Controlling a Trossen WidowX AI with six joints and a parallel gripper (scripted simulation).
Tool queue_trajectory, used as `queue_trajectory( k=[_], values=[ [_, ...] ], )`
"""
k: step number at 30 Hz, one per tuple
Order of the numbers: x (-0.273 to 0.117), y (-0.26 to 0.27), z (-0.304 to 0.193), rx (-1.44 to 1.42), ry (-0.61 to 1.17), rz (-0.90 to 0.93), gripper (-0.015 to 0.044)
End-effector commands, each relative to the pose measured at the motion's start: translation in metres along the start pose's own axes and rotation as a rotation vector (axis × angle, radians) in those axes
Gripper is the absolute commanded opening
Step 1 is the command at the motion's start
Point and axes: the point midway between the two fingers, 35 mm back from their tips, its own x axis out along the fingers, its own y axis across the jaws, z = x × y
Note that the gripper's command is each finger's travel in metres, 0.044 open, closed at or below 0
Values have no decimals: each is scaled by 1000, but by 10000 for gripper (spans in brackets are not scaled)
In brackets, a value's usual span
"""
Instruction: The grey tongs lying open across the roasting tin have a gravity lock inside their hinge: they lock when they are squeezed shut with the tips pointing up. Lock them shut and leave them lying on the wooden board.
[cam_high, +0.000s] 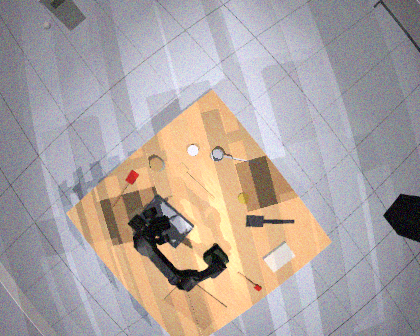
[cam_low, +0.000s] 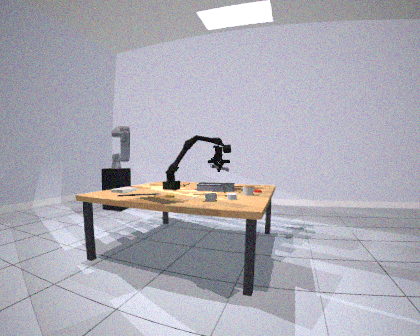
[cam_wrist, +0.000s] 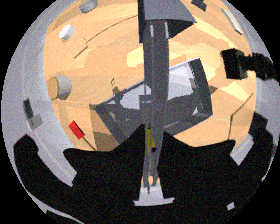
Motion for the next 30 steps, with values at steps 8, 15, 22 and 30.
queue_trajectory(
  k=[8, 15, 22, 30],
  values=[
    [-7, -2, 2, -1, -4, -11, -150],
    [-2, -12, -14, -48, -9, -22, -150],
    [-3, -39, -55, -189, -4, -21, -150],
    [-5, -76, -98, -355, 4, -21, -150]
  ],
)
